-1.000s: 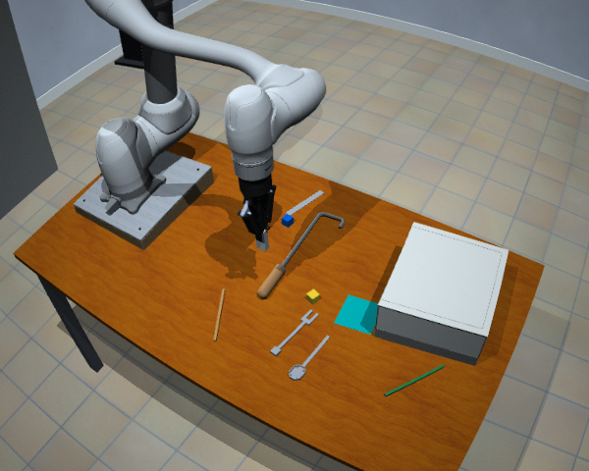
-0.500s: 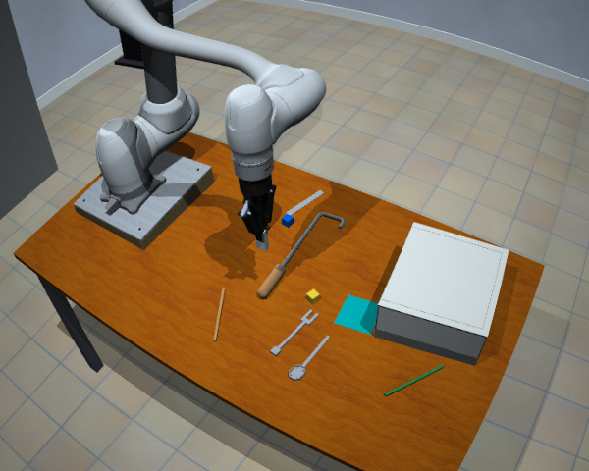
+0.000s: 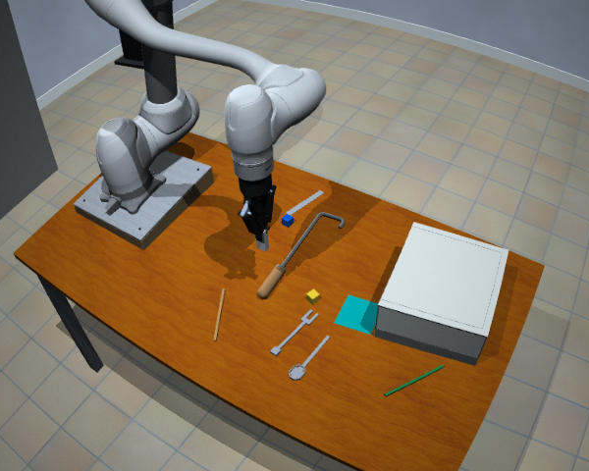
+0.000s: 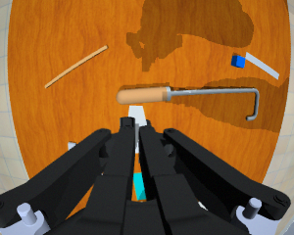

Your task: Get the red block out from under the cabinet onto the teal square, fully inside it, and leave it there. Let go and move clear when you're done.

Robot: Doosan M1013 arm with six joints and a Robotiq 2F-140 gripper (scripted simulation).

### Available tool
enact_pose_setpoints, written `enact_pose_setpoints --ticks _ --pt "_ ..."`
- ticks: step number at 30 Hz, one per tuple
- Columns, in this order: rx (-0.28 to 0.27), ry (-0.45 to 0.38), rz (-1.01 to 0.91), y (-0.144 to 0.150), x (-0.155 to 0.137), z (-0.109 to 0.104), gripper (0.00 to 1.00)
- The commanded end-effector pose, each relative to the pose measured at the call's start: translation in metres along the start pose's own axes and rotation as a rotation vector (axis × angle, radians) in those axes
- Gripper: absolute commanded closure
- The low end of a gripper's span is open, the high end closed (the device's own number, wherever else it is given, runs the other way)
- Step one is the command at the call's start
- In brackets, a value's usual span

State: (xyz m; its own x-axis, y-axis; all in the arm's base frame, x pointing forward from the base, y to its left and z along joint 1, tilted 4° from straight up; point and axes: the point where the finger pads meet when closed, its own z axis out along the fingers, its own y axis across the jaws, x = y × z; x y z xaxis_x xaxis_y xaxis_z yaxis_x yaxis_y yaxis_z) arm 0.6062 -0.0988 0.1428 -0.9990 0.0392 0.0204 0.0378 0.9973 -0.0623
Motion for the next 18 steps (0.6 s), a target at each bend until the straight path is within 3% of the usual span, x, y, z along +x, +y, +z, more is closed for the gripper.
enact_pose_setpoints --ticks 1,6,16,18 --pt "0.000 0.000 0.000 0.0000 0.0000 -0.0001 1.00" --pt "0.000 0.000 0.070 0.0000 0.0000 -0.0001 1.00" --pt "-0.010 0.000 0.690 -0.0004 0.0001 0.0001 1.00" --pt "-0.010 0.000 0.690 -0.0004 0.0001 0.0001 1.00"
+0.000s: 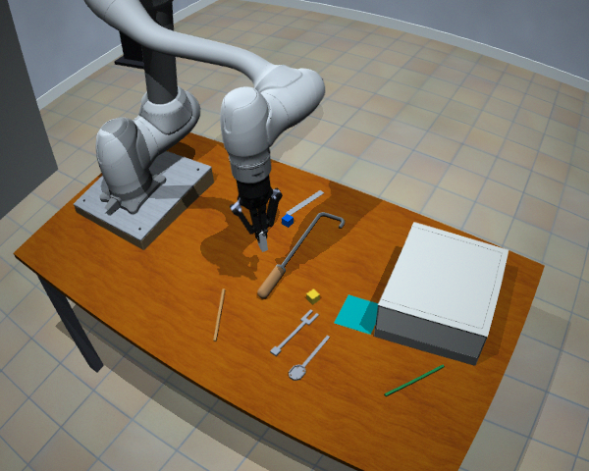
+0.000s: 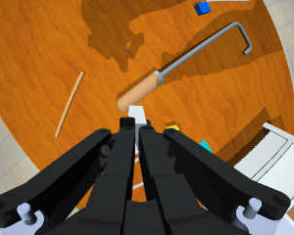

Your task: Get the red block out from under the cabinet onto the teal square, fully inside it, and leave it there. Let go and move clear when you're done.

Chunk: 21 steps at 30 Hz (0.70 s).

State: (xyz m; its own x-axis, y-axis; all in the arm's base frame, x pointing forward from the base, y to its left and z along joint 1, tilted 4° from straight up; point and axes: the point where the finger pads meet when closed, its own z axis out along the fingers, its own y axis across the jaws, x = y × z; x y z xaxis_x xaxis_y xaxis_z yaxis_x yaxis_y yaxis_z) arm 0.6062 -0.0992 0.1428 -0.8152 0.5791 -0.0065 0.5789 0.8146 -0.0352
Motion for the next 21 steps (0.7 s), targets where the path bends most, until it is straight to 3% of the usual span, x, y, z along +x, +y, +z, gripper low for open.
enact_pose_setpoints --ticks 1,12,21 --pt "0.017 -0.011 0.278 -0.0001 0.0001 0.0000 1.00" --pt "0.017 -0.020 0.875 -0.0003 0.0000 0.0001 1.00" --pt "0.020 -0.023 0.903 -0.0003 0.0000 0.0001 1.00"
